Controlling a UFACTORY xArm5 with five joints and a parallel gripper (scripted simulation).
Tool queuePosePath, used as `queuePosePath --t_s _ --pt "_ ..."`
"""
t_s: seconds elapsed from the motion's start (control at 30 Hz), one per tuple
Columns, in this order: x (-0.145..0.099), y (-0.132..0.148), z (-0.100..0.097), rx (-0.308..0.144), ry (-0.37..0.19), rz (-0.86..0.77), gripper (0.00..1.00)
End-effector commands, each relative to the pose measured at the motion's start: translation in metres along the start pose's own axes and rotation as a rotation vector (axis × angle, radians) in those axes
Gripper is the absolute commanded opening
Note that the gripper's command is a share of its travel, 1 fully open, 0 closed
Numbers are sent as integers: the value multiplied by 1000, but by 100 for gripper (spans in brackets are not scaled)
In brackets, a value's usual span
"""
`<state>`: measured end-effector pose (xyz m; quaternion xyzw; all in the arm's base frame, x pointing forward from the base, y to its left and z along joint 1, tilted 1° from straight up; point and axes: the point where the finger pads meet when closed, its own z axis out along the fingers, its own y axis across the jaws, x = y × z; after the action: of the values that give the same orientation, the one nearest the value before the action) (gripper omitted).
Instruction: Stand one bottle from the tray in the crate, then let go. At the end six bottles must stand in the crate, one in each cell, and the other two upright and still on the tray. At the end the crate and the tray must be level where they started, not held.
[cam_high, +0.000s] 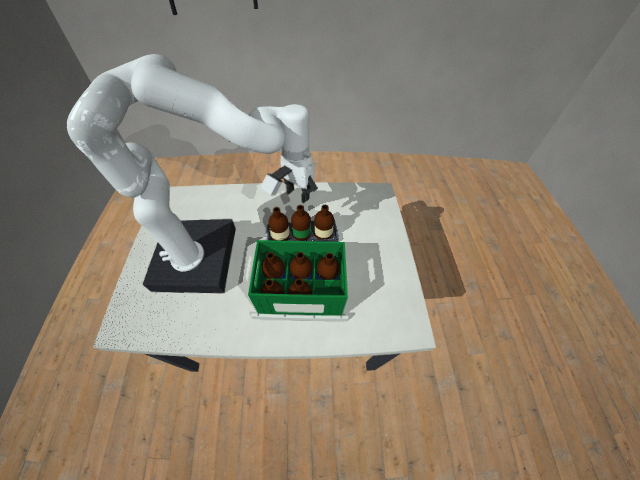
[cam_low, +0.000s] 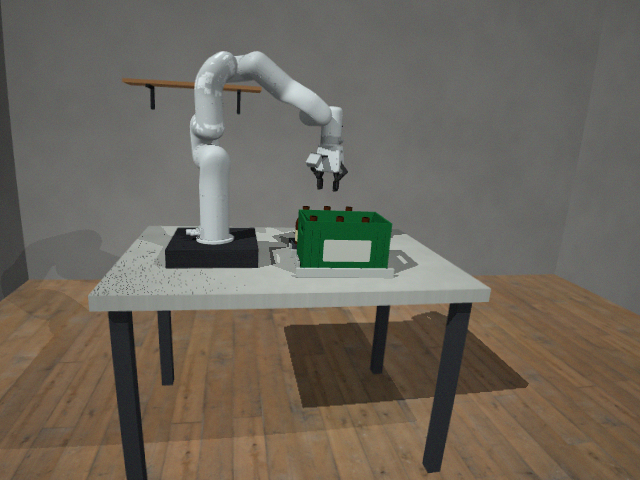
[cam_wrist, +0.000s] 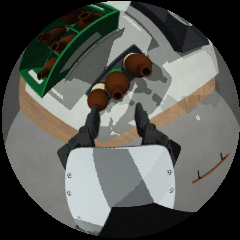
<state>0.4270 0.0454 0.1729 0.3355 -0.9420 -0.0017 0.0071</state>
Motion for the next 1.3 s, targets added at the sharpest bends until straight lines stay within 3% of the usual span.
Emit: queuePosePath --t_s 0.0,1.27 --pt "-10 4 -1 1 -1 5 65" --pt "-10 3 7 1 0 6 65"
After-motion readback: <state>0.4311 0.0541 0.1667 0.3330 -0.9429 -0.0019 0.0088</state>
